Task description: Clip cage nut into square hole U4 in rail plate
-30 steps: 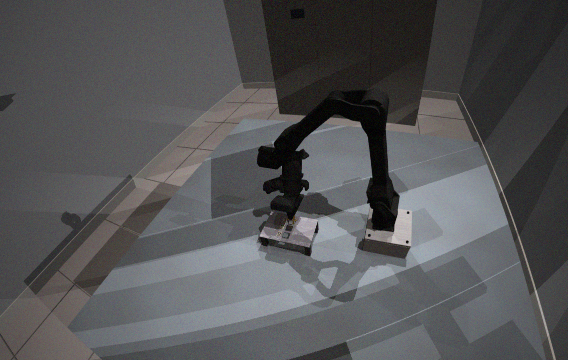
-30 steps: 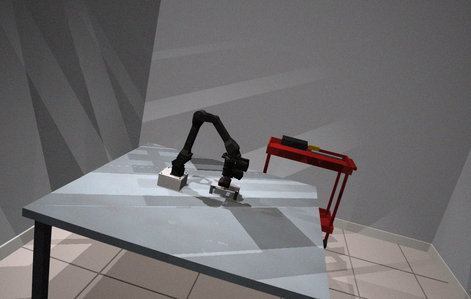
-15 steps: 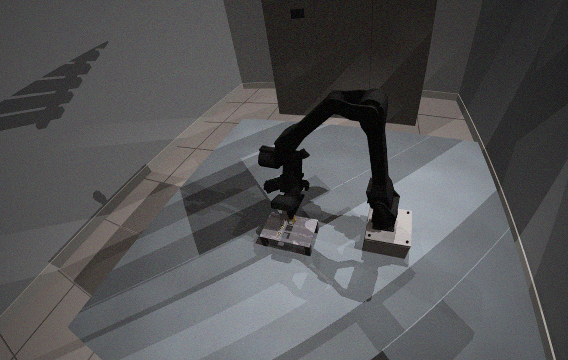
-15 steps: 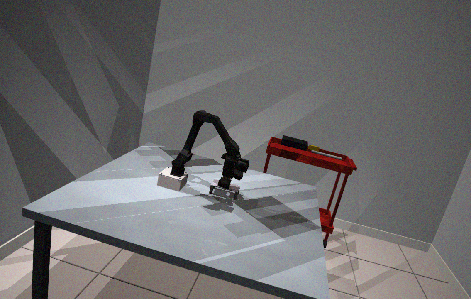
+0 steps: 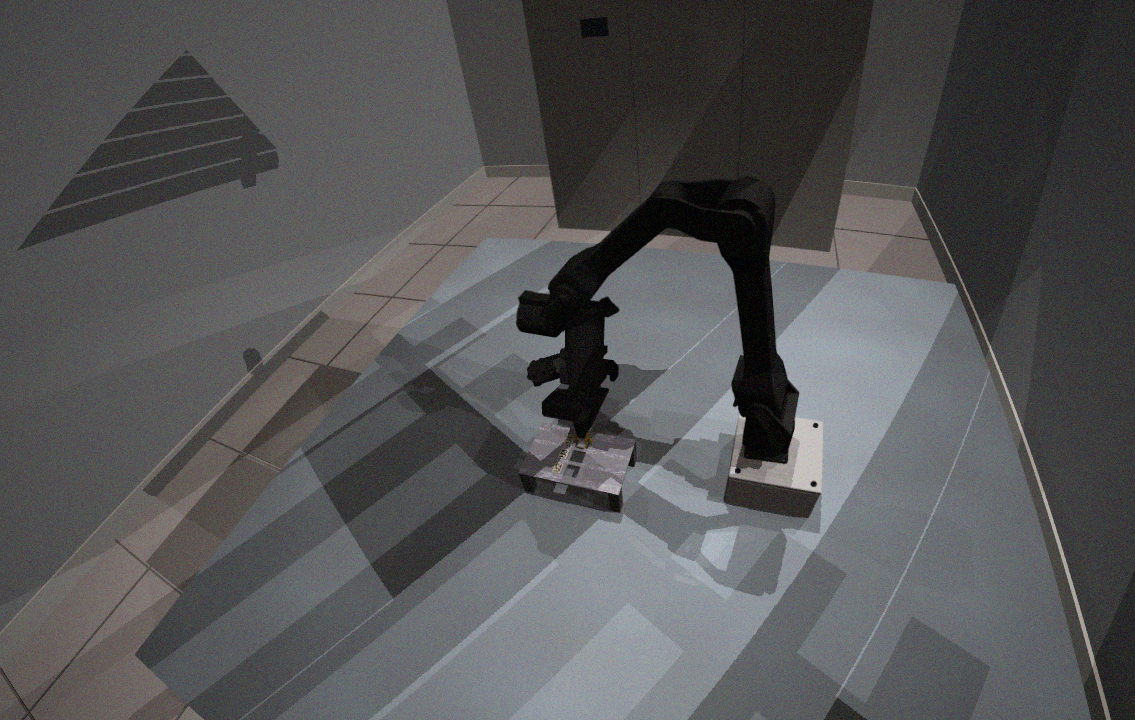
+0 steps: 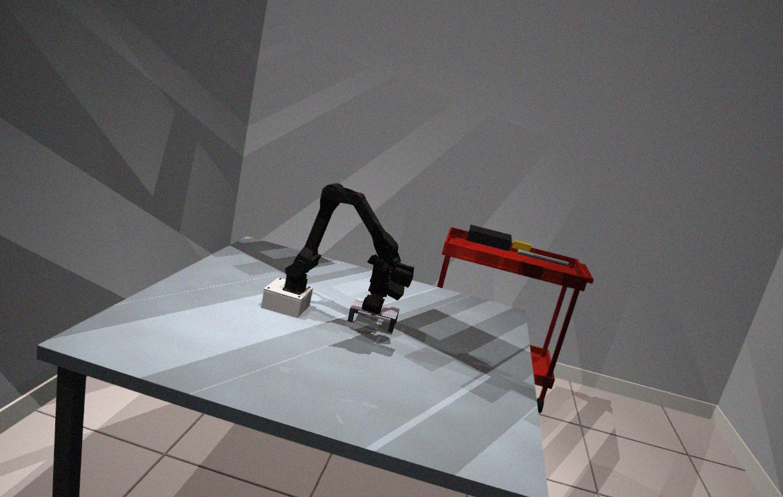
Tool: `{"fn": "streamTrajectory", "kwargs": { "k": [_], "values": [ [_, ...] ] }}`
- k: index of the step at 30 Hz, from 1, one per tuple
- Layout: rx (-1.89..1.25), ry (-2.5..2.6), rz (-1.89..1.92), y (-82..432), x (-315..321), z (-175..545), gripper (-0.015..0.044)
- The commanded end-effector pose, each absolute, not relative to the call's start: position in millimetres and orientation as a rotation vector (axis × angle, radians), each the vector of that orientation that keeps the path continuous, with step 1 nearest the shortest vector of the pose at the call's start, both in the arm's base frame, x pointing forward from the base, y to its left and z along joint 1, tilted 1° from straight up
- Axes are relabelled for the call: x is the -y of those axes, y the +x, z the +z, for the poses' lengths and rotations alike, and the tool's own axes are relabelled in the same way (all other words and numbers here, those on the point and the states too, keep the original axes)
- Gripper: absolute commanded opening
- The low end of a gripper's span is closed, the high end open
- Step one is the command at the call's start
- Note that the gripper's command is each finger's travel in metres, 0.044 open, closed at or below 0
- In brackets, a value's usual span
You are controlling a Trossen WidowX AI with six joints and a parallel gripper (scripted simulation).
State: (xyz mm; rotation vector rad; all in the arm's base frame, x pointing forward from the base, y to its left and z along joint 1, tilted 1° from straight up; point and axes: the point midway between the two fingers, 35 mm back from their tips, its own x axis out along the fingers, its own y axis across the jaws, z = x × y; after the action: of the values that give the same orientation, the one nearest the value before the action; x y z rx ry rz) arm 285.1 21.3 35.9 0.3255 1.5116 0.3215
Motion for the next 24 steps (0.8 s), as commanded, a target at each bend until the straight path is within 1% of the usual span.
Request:
{"fn": "streamTrajectory", "kwargs": {
  "k": [1,24],
  "values": [
    [-1.511,0.327,0.329,284.9,-22.1,36.5,0.0033],
    [-1.509,0.341,0.344,284.9,-20.6,36.2,0.0033]
  ]
}}
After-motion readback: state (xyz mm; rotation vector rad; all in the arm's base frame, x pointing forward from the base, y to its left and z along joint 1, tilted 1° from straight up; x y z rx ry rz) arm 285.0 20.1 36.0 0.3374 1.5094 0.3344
